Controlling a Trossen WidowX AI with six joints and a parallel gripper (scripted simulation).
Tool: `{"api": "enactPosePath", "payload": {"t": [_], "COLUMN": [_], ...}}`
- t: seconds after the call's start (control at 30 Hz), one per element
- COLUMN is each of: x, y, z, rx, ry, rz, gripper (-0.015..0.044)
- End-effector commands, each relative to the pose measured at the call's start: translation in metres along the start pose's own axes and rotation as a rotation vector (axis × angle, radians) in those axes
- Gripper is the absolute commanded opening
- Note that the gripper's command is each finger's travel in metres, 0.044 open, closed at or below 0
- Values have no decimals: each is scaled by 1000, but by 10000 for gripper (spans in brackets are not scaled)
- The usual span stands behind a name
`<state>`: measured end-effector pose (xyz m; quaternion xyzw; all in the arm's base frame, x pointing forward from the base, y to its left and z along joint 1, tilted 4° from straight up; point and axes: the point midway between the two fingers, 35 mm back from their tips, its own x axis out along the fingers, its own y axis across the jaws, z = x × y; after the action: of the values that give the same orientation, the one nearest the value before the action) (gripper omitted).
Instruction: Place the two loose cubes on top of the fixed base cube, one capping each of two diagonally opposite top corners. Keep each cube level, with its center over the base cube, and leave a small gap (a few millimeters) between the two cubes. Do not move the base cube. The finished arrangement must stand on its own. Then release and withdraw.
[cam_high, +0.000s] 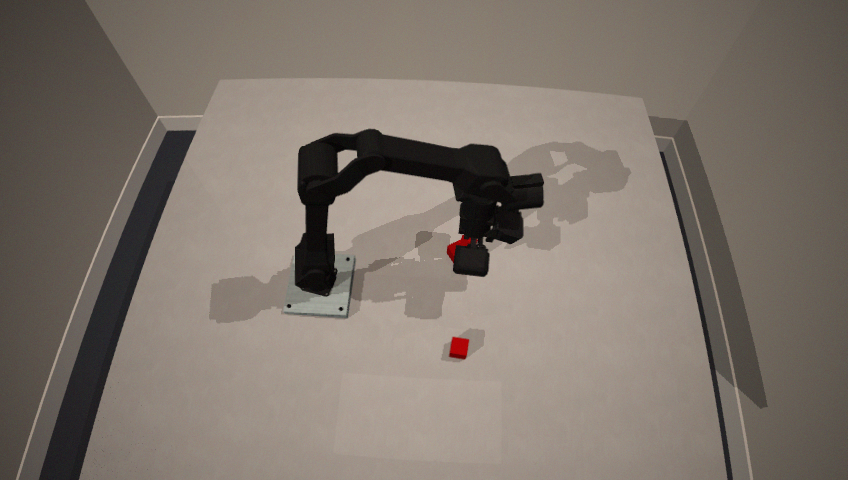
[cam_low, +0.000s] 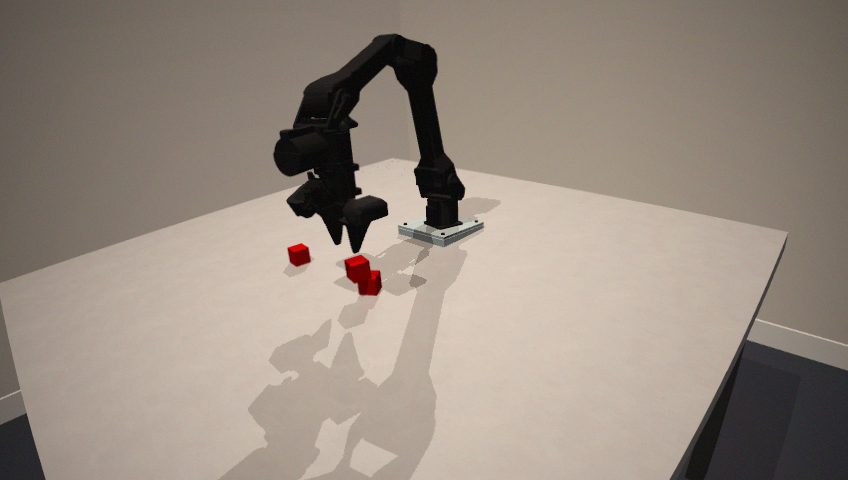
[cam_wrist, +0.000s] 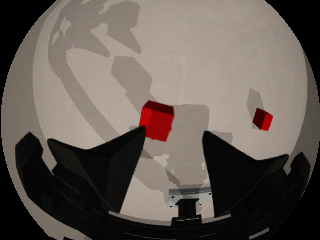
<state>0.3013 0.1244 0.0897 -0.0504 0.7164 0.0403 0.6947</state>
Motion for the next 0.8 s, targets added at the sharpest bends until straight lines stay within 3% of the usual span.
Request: {"api": "enactPosePath", "payload": {"t": [0.0, 0.77], "x": [-6, -32], "y": [-19, -134], "z": [7, 13], "rx": [-144, -1063], "ry": [-7, -3], "rz": [-3, -16], "gripper": [265, 265]}}
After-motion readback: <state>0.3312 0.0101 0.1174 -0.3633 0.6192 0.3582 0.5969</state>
